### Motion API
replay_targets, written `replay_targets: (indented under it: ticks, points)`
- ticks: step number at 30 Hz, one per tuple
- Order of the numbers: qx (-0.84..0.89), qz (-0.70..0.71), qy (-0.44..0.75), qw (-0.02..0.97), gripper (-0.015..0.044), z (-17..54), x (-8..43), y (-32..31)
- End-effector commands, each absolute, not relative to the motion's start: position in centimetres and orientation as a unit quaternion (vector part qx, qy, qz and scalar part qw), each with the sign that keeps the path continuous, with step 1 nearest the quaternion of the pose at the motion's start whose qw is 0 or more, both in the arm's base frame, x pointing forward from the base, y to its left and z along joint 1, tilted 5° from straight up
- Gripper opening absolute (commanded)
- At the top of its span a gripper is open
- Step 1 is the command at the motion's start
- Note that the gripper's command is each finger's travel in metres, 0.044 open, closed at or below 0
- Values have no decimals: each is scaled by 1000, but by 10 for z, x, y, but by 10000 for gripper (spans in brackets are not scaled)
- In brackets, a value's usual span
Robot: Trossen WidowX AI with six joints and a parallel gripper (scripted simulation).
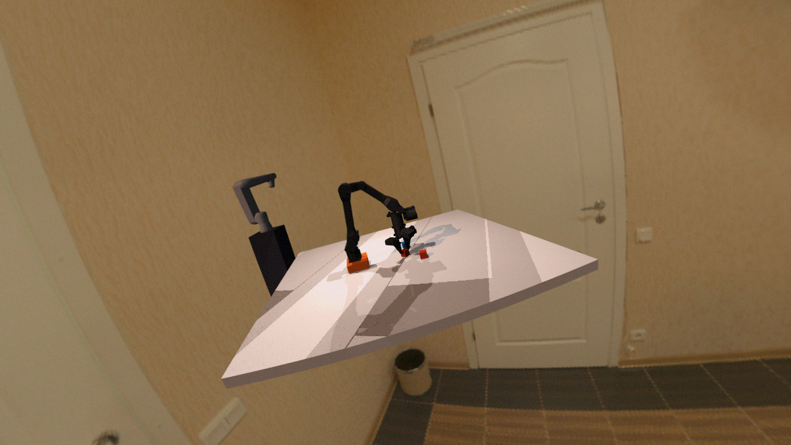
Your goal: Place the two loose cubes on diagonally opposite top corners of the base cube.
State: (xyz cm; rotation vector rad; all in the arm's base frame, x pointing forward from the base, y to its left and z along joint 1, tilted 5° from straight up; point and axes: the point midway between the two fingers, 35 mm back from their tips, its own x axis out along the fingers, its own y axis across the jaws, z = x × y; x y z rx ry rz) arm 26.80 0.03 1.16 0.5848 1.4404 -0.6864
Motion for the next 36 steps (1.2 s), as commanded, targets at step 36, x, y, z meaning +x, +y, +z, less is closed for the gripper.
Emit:
replay_targets:
  ticks: [36]
  points:
    - [254,-303,637,661,105,78,273,5]
